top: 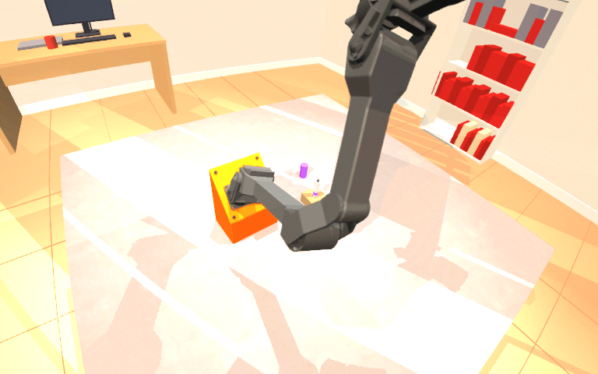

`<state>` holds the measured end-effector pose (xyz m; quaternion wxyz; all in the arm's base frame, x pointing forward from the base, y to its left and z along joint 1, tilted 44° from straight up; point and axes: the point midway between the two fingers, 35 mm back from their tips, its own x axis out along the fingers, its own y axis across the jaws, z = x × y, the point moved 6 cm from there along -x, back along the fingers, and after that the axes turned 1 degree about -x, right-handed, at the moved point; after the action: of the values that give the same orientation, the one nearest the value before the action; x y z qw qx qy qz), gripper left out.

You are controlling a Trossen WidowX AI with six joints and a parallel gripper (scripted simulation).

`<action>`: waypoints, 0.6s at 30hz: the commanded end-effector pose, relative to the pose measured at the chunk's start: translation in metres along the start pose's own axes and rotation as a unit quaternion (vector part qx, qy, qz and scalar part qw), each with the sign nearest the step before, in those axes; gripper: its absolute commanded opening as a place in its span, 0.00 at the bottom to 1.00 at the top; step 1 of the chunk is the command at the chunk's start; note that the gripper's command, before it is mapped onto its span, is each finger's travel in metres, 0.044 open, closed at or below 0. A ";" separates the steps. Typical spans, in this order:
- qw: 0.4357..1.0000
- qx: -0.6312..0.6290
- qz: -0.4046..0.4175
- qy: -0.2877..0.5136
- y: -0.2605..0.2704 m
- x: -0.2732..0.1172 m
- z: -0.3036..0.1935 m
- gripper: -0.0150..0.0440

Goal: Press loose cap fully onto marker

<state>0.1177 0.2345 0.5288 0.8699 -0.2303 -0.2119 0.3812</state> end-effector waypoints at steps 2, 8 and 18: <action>0.995 0.014 0.019 0.092 0.022 0.036 -0.045 0.65; 0.972 0.035 0.030 0.229 0.050 0.075 -0.121 0.65; 0.891 0.075 0.019 0.448 0.087 0.096 -0.252 0.65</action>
<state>0.2474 0.3029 0.3353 0.8864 -0.3085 0.1648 0.3031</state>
